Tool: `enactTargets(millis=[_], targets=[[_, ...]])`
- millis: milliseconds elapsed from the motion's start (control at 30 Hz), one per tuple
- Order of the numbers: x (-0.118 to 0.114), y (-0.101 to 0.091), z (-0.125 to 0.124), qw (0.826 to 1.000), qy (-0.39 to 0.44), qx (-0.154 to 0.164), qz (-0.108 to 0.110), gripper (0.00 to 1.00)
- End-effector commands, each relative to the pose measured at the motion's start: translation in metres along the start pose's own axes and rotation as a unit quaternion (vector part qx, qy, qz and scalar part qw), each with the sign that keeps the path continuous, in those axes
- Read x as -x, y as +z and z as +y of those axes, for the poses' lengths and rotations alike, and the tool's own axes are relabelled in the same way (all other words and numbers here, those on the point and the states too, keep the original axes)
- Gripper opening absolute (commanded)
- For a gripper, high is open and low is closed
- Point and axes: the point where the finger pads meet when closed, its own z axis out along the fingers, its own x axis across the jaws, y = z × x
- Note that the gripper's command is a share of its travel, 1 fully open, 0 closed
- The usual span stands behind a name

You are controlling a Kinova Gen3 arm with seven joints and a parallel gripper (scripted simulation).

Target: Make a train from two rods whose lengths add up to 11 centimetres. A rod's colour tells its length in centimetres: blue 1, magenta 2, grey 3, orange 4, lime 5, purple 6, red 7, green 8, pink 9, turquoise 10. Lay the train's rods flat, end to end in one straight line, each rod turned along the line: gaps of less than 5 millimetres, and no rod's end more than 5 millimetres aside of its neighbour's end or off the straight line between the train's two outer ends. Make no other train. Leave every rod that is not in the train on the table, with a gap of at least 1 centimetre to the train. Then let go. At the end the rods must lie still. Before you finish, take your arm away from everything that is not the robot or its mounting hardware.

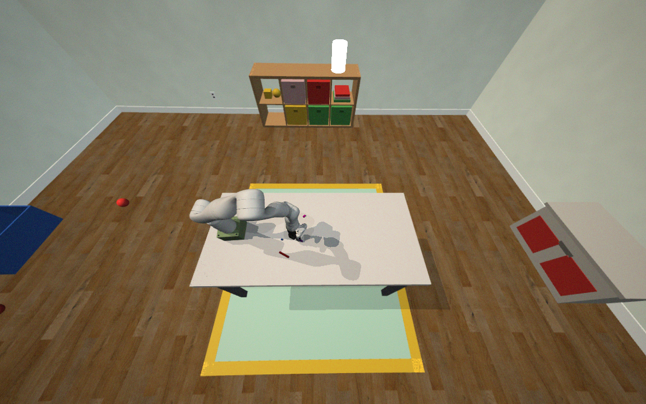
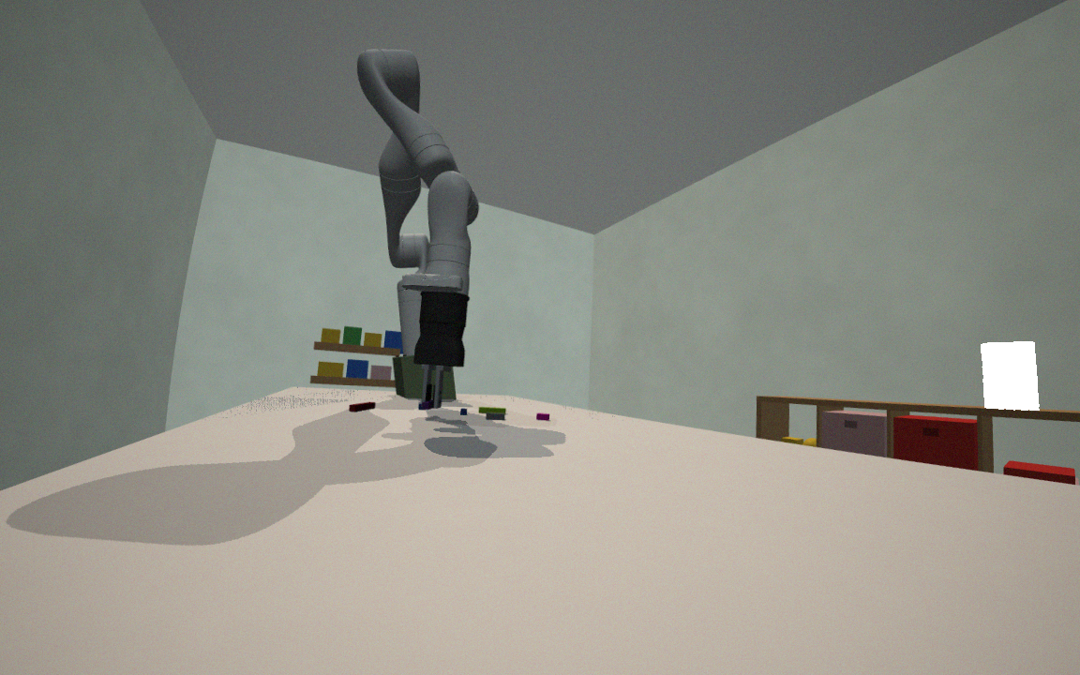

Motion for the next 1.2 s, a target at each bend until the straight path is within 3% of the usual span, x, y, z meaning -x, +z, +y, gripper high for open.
enactTargets(millis=[0,67,133,300,433,1167], targets=[[0.000,-0.023,-0.007,1.000,0.003,-0.009,-0.004,0.24],[0.000,-0.038,-0.007,1.000,0.003,-0.009,-0.004,0.24],[0.000,-0.038,-0.007,1.000,0.003,-0.009,-0.004,0.24],[0.000,-0.071,-0.007,1.000,0.003,-0.009,-0.004,0.24],[0.000,-0.084,-0.006,1.000,0.003,-0.009,-0.004,0.24],[0.003,-0.085,-0.004,1.000,0.018,-0.008,-0.004,0.24]])
